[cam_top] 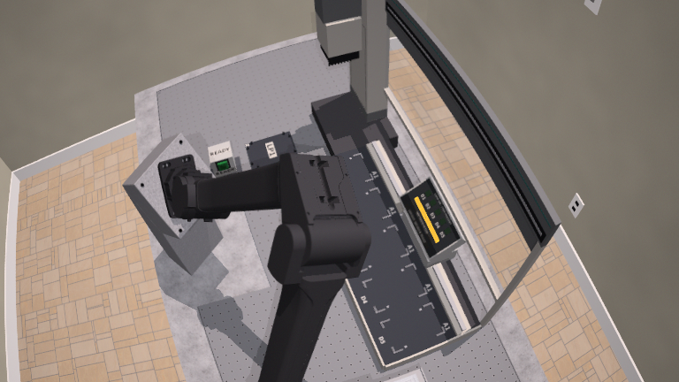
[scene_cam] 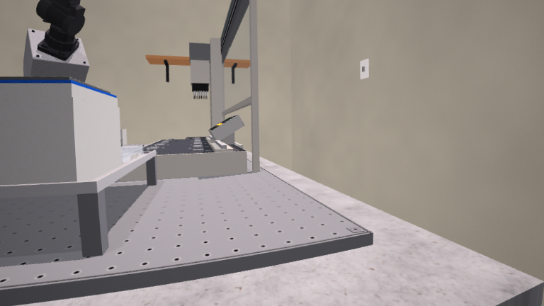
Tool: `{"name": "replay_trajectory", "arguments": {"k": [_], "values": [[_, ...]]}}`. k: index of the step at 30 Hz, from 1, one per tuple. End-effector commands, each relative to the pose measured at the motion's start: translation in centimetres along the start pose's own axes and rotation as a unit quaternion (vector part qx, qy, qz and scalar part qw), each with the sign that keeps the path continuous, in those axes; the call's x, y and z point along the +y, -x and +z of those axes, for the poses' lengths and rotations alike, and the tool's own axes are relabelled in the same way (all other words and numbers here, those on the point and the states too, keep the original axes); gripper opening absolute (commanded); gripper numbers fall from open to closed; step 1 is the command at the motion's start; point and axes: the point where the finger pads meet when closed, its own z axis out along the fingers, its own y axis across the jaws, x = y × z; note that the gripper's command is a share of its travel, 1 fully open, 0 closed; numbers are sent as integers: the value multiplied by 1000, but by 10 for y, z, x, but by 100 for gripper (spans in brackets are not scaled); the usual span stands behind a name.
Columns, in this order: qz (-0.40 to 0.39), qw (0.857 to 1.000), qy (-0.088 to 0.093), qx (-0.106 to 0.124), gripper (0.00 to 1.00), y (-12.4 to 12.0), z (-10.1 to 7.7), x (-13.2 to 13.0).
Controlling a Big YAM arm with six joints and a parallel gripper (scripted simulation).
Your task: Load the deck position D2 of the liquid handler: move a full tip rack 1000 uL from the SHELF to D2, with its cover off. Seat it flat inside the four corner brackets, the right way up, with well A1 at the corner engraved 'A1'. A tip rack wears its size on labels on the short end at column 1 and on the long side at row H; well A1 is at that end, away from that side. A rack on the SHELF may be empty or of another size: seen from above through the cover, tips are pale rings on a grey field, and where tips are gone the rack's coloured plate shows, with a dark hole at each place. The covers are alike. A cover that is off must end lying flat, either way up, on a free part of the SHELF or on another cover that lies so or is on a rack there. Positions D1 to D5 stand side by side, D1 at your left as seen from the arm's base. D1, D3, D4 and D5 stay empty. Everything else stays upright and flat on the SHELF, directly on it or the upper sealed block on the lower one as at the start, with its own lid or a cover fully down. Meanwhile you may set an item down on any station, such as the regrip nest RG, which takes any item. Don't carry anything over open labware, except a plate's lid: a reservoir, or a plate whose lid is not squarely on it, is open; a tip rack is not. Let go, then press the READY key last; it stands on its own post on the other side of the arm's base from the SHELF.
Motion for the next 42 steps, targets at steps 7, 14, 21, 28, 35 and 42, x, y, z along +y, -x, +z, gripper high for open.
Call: {"name": "replay_trajectory", "arguments": {"k": [7, 14, 21, 28, 35, 42], "values": [[-6, 1000, 5, -11, 0, 17, 18, 7], [-6, 1000, 5, -11, 0, 17, 27, 8], [-6, 1000, 5, -11, 0, 17, 39, 8], [0, 1000, 0, -13, 0, 18, 43, -1], [-5, 1000, 5, -10, 0, 17, 59, 8], [-5, 1000, 5, -10, 0, 16, 71, 8]]}}
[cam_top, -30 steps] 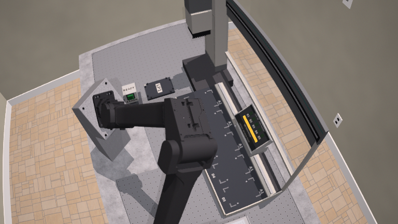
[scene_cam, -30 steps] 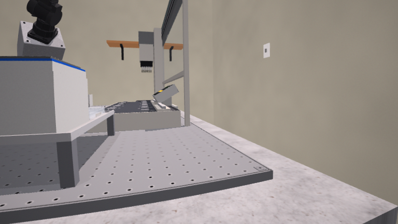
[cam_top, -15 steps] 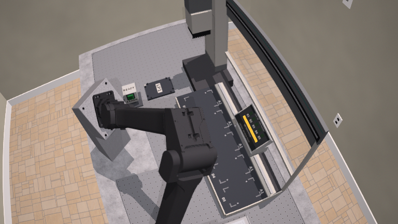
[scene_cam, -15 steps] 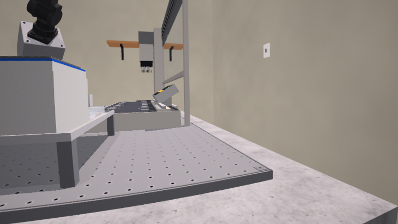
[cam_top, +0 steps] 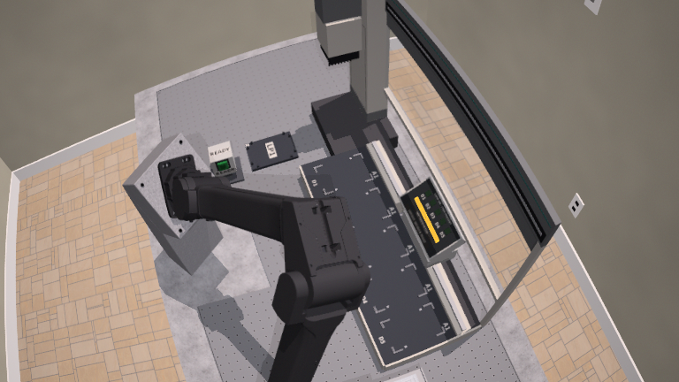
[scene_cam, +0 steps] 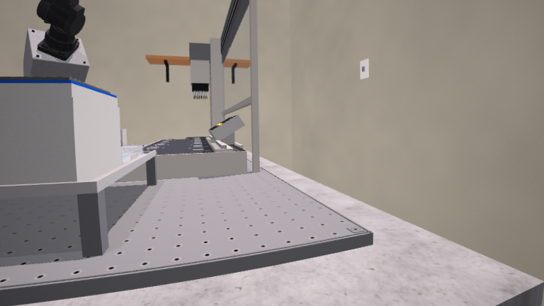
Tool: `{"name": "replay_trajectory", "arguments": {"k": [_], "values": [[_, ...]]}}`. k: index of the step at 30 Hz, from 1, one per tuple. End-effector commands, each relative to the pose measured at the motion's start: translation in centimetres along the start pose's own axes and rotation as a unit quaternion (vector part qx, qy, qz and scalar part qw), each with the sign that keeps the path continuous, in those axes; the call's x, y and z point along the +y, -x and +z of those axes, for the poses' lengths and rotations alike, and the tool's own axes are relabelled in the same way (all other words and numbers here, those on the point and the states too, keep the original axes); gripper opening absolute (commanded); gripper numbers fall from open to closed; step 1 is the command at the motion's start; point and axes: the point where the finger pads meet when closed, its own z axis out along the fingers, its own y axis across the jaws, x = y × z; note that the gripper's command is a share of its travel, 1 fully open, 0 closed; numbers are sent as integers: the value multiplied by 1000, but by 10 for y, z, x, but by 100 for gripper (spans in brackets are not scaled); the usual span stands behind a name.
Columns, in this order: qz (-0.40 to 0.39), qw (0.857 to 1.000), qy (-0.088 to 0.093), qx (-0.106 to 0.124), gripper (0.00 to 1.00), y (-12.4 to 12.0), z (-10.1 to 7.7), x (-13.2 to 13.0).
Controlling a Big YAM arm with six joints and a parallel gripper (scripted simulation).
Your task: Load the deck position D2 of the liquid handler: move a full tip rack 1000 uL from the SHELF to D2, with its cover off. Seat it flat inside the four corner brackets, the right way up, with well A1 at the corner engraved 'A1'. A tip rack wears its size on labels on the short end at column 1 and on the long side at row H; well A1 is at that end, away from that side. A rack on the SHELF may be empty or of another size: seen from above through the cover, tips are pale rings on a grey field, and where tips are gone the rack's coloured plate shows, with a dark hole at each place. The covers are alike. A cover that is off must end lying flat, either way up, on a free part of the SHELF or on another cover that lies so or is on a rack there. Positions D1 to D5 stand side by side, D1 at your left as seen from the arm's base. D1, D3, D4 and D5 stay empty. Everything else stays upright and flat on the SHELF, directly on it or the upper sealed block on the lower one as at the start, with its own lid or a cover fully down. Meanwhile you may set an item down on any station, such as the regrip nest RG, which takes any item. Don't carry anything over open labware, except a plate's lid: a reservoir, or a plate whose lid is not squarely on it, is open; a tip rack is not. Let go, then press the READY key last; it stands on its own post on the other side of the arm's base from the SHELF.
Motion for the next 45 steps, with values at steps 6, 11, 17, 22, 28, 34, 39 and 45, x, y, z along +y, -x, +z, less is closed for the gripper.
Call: {"name": "replay_trajectory", "arguments": {"k": [6, 11, 17, 22, 28, 34, 39, 45], "values": [[0, 1000, 0, -8, 0, 11, 8, -1], [-1, 1000, 1, -9, 0, 13, 5, 2], [-1, 1000, 1, -7, 0, 13, 6, 4], [-2, 1000, -1, -11, 0, 12, 0, -1], [-2, 1000, -1, -11, 0, 12, 0, 0], [-3, 1000, 3, -7, 0, 13, 5, 7], [-2, 1000, -1, -11, 0, 12, 0, 0], [-2, 1000, 2, -8, 0, 14, 4, 7]]}}
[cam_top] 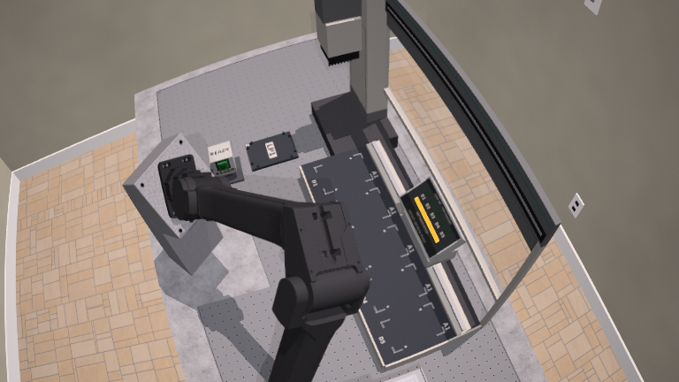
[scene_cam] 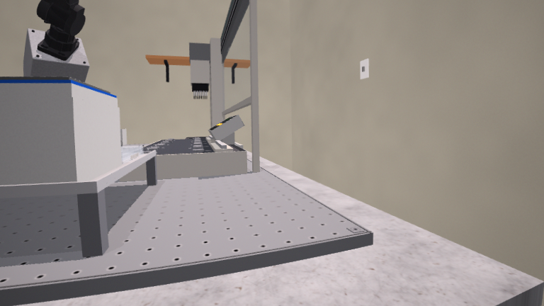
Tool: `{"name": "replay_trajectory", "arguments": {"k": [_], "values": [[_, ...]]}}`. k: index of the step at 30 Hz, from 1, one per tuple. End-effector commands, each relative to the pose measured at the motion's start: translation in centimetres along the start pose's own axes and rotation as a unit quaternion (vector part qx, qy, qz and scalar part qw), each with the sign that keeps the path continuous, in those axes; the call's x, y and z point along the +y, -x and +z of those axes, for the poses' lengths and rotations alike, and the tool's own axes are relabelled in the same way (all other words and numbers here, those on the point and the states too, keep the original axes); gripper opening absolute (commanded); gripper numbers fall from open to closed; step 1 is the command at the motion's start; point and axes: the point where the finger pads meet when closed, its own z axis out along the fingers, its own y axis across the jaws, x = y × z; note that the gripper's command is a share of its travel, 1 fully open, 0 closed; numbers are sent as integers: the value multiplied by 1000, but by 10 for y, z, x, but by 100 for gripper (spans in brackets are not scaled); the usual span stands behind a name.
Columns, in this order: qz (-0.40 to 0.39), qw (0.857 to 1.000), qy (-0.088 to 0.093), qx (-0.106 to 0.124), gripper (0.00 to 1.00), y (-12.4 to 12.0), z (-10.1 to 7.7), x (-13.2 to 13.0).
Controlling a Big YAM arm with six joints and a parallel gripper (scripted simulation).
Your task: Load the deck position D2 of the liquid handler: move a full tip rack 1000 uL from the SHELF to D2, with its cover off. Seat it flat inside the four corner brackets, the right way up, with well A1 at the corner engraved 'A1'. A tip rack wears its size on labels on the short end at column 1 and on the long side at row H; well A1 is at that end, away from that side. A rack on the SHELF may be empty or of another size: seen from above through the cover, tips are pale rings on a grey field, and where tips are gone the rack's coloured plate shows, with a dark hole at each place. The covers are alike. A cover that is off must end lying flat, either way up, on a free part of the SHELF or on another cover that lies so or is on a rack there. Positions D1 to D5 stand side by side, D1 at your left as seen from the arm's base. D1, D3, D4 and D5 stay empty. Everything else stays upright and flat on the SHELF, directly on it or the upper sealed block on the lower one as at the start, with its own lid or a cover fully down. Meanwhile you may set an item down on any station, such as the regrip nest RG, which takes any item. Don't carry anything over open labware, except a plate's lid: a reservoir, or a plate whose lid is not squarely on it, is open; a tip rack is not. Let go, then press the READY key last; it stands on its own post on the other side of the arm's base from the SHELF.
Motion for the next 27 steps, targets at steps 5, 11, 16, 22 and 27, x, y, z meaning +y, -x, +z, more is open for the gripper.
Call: {"name": "replay_trajectory", "arguments": {"k": [5, 11, 16, 22, 27], "values": [[-5, 1000, 3, -9, 0, 15, -2, 9], [-5, 1000, 3, -9, 0, 15, -2, 10], [-5, 1000, 3, -9, 0, 15, -3, 10], [-5, 1000, 3, -9, 0, 15, -3, 10], [-3, 1000, 3, -6, 0, 12, 2, 9]]}}
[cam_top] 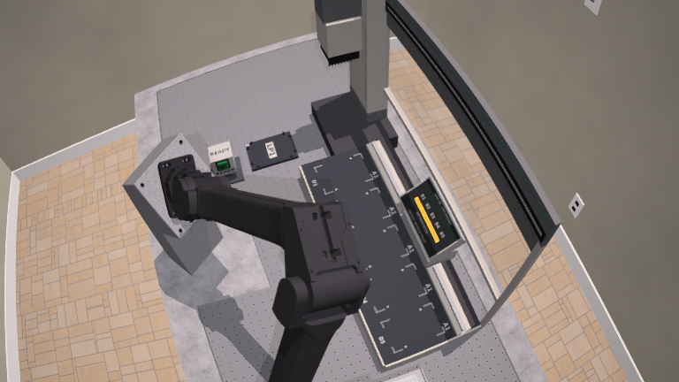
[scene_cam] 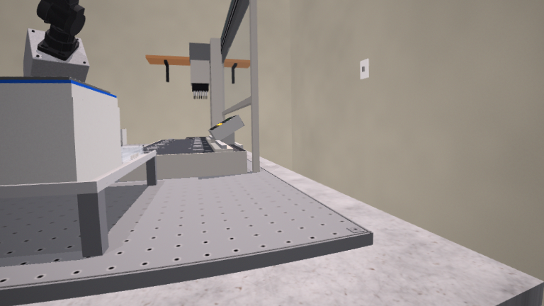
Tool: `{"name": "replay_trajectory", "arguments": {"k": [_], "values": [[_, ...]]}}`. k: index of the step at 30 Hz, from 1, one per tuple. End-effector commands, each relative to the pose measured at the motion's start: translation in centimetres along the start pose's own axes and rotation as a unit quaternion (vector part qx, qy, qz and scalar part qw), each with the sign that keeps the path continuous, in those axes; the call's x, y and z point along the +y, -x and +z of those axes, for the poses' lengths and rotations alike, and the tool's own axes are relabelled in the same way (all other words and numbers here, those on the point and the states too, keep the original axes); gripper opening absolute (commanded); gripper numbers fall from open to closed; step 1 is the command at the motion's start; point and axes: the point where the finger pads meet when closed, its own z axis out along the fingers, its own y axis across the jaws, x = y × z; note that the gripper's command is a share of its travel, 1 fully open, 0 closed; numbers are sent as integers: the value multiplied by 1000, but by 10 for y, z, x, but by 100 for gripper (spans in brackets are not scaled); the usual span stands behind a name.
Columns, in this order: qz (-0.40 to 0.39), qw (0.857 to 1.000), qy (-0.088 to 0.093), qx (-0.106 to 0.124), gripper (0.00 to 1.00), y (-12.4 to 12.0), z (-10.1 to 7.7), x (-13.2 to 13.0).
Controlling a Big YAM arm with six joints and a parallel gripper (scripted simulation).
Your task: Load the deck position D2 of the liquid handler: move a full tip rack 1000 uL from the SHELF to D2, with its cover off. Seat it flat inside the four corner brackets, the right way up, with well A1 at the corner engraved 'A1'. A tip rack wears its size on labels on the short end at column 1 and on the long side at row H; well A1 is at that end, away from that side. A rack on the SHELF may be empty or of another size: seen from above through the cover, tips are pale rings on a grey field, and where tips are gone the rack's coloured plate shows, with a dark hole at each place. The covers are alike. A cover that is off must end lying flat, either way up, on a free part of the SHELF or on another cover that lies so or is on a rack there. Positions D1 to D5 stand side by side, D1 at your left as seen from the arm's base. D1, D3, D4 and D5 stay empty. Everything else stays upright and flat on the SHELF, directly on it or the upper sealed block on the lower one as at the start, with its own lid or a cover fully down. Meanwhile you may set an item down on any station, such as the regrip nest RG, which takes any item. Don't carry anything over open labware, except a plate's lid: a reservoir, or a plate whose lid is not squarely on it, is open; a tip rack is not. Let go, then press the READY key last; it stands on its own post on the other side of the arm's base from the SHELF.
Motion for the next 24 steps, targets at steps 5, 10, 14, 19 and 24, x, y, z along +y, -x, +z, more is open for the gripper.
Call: {"name": "replay_trajectory", "arguments": {"k": [5, 10, 14, 19, 24], "values": [[-4, 1000, 2, -9, 0, 13, 4, 5], [-6, 1000, 4, -9, 0, 13, 7, 7], [-5, 1000, 3, -11, 0, 13, 8, 6], [-6, 1000, 4, -10, 0, 12, 10, 7], [-5, 1000, 3, -11, 0, 13, 10, 5]]}}
